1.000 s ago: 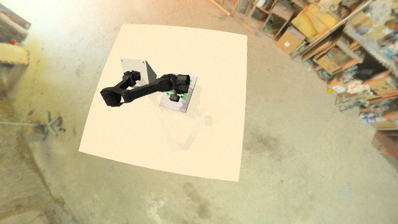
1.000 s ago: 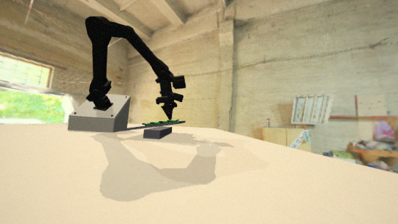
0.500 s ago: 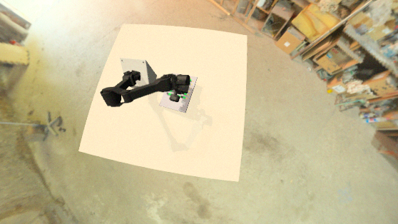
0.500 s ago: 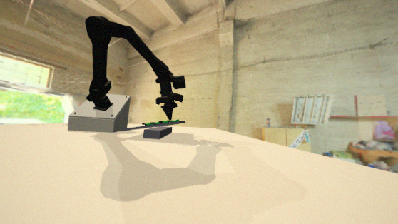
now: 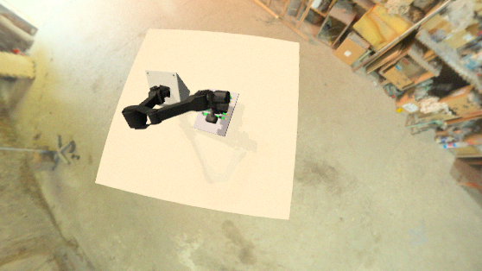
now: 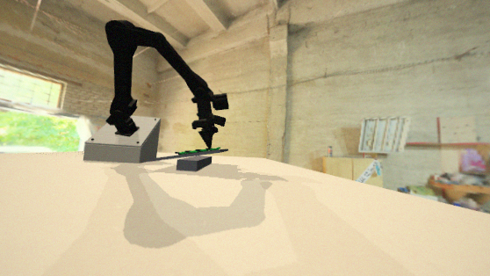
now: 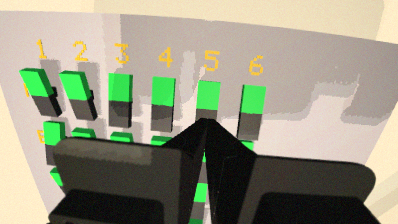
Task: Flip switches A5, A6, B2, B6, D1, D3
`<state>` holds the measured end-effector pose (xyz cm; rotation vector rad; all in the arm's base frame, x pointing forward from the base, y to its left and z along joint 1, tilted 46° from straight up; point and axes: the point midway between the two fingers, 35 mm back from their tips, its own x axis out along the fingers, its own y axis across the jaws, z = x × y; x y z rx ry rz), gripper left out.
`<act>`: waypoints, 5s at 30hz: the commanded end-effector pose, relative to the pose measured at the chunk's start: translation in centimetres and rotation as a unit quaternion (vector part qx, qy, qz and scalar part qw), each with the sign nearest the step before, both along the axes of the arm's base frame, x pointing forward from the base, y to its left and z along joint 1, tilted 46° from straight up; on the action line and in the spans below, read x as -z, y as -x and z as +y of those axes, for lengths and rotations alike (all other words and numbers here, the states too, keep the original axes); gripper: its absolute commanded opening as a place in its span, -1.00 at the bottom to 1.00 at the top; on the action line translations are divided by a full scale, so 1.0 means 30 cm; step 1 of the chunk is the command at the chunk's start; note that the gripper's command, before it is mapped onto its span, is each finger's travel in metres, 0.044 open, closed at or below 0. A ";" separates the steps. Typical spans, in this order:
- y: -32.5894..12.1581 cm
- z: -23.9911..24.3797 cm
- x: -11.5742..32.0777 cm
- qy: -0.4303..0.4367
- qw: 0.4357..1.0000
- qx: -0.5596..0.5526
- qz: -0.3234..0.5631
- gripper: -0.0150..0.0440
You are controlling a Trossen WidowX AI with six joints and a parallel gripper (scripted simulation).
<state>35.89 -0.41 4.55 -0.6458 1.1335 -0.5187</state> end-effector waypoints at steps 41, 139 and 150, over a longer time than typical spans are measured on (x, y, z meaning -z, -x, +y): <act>0.066 0.075 -0.199 -0.002 1.000 0.008 0.011 -0.49; 0.052 0.052 -0.174 -0.003 1.000 0.007 0.010 -0.49; 0.072 0.188 -0.083 -0.007 1.000 0.007 0.013 -0.49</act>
